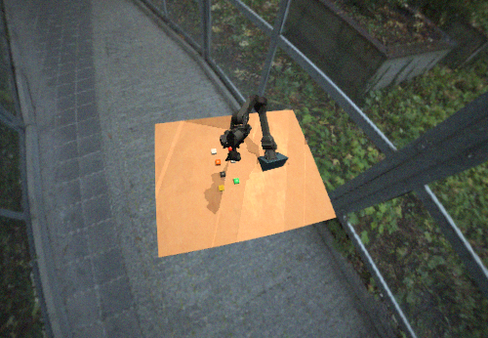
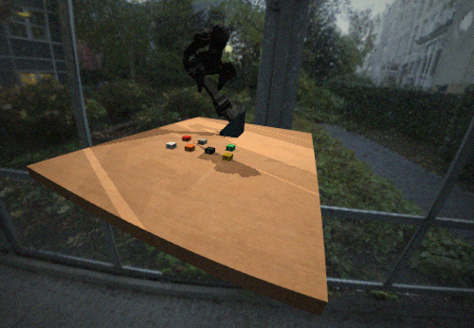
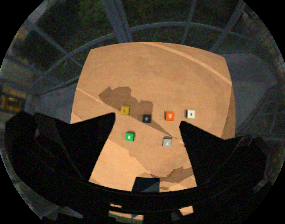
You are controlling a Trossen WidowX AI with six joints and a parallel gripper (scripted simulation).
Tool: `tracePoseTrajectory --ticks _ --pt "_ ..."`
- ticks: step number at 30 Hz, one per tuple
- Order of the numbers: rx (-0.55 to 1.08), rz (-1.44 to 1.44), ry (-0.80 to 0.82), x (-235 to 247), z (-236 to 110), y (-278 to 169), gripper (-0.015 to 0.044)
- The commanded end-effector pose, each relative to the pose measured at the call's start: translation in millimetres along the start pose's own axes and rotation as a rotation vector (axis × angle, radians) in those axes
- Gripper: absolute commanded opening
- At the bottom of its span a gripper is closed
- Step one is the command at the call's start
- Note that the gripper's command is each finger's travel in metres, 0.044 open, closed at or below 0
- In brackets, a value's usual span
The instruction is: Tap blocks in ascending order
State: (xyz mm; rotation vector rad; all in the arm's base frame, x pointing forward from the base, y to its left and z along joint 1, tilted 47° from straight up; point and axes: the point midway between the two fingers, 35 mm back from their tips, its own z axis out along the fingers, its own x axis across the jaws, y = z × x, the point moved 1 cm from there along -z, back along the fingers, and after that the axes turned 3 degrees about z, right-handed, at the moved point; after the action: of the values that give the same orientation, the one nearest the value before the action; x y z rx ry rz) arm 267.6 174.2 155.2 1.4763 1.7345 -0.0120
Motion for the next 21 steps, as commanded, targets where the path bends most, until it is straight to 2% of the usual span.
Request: tracePoseTrajectory --ticks 1,9,21 --pt "0.151 -0.03 -0.08 -65 28 -16 0.04" --pt "0.459 -0.059 -0.172 -173 52 -75 0.04" --pt "0.481 -0.06 -0.175 -180 52 -80 0.04"
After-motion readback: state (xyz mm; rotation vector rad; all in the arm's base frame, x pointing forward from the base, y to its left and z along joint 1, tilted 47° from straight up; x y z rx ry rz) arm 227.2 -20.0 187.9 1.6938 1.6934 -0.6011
